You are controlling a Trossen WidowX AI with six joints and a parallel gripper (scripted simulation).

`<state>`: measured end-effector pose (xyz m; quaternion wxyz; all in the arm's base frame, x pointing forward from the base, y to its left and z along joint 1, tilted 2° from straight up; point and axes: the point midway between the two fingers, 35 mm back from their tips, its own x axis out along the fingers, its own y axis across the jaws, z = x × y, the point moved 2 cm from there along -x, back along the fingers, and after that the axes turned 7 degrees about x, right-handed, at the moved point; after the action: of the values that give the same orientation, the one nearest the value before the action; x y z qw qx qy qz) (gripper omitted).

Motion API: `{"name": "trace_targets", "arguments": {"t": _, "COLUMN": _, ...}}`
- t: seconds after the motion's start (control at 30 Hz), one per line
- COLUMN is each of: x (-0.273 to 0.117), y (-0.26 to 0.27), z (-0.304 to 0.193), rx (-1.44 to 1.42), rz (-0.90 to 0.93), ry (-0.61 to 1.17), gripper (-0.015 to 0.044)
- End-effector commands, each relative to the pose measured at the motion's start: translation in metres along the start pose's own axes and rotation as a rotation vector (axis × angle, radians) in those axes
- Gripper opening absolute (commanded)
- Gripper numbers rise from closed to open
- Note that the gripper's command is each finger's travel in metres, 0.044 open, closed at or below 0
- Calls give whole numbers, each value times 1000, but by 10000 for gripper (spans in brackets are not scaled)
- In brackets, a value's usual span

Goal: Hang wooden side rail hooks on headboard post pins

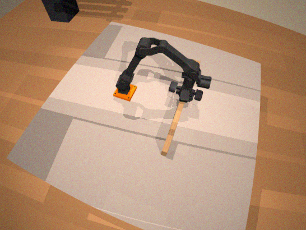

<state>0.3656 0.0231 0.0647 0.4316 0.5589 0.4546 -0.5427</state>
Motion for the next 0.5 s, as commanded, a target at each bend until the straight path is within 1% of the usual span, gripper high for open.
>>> {"name": "trace_targets", "arguments": {"t": 0.0, "x": -5, "y": 3, "z": 0, "rx": -8, "rz": 17, "ry": 0, "gripper": 0}}
{"name": "trace_targets", "arguments": {"t": 0.47, "x": -8, "y": 3, "z": 0, "rx": -8, "rz": 17, "ry": 0, "gripper": 0}}
